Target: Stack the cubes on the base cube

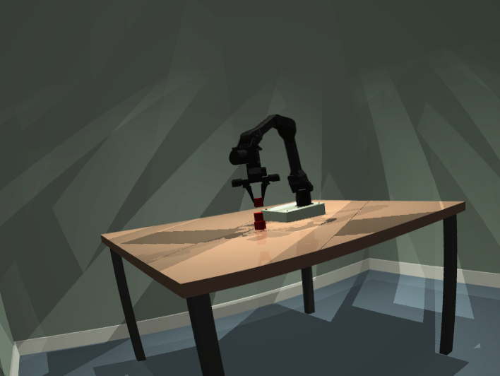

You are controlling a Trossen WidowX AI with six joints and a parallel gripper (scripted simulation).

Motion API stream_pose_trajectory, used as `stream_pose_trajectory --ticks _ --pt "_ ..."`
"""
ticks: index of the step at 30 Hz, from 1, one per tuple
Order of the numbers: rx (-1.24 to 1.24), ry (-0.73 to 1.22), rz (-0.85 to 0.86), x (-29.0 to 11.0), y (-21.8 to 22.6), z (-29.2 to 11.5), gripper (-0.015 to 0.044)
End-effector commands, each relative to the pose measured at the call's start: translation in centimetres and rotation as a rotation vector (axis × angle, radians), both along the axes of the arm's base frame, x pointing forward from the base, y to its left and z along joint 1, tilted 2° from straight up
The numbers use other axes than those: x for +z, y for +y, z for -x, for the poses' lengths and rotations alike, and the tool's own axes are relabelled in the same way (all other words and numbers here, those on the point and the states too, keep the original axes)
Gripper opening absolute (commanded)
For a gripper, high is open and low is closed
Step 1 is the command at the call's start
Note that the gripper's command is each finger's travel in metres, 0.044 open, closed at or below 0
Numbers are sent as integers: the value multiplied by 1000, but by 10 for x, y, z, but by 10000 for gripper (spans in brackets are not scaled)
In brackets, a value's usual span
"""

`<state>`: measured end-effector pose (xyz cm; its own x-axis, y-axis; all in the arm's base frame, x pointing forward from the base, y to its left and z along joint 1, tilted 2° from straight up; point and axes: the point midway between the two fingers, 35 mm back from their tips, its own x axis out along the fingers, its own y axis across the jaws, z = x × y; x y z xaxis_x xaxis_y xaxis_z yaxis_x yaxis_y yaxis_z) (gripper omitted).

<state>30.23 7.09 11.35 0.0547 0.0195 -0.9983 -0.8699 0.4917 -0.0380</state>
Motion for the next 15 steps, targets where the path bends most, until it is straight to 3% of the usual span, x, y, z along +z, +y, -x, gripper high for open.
stream_pose_trajectory --ticks 1,15 --pt "-1 -9 3 -5 2 -3 105" --pt "-5 -8 0 -28 2 -3 105"
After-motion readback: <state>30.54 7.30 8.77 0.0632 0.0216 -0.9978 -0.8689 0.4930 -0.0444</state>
